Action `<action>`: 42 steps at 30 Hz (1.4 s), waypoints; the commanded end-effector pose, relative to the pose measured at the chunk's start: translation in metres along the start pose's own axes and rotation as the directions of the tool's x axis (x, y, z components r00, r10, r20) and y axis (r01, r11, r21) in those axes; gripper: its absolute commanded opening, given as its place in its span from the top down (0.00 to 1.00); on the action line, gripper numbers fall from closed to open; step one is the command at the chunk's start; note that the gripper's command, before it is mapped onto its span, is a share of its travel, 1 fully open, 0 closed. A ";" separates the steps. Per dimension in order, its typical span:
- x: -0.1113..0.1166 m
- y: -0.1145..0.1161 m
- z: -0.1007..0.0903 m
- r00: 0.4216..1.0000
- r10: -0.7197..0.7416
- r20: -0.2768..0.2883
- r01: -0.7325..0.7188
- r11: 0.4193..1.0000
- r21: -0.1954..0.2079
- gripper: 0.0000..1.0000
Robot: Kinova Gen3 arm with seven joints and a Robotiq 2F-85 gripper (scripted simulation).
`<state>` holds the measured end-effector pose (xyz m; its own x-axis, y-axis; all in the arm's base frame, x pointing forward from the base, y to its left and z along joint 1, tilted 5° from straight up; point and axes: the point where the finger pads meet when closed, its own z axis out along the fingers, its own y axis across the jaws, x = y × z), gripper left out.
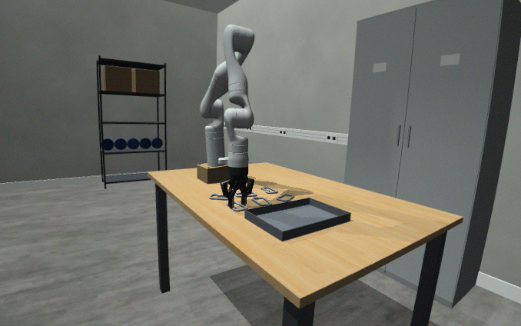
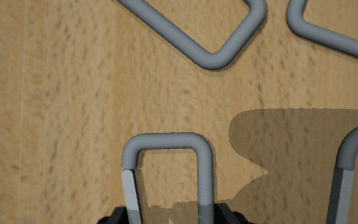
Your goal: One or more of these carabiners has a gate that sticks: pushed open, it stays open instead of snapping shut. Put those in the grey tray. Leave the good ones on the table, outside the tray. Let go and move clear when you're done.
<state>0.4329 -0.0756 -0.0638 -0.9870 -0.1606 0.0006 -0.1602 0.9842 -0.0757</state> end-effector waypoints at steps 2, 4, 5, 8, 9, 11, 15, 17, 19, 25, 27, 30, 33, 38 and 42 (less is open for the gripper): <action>-0.001 0.000 -0.001 1.000 0.000 0.002 0.000 1.000 0.000 0.47; -0.001 0.000 -0.001 1.000 0.000 0.002 0.000 1.000 0.000 0.47; -0.001 0.000 -0.001 1.000 0.000 0.002 0.000 1.000 0.000 0.47; -0.001 0.000 -0.001 1.000 0.000 0.002 0.000 1.000 0.000 0.47; -0.001 0.000 -0.001 1.000 0.000 0.002 0.000 1.000 0.000 0.47; -0.001 0.000 -0.001 1.000 0.000 0.002 0.000 1.000 0.000 0.47; -0.001 0.000 -0.001 1.000 0.000 0.002 0.000 1.000 0.000 0.47; -0.001 0.000 -0.001 1.000 0.000 0.002 0.000 1.000 0.000 0.47; -0.001 0.000 -0.001 1.000 0.000 0.002 0.000 1.000 0.000 0.47; -0.001 0.000 -0.001 1.000 0.000 0.002 0.000 1.000 0.000 0.47; -0.001 0.000 -0.001 1.000 0.000 0.002 0.000 1.000 0.000 0.47; -0.001 0.000 -0.001 1.000 0.000 0.002 0.000 1.000 0.000 0.47; -0.001 0.000 -0.001 1.000 0.000 0.002 0.000 1.000 0.000 0.47; -0.001 0.000 -0.001 1.000 0.000 0.002 0.000 1.000 0.000 0.49; -0.001 0.000 -0.001 1.000 0.000 0.002 0.000 1.000 0.000 0.49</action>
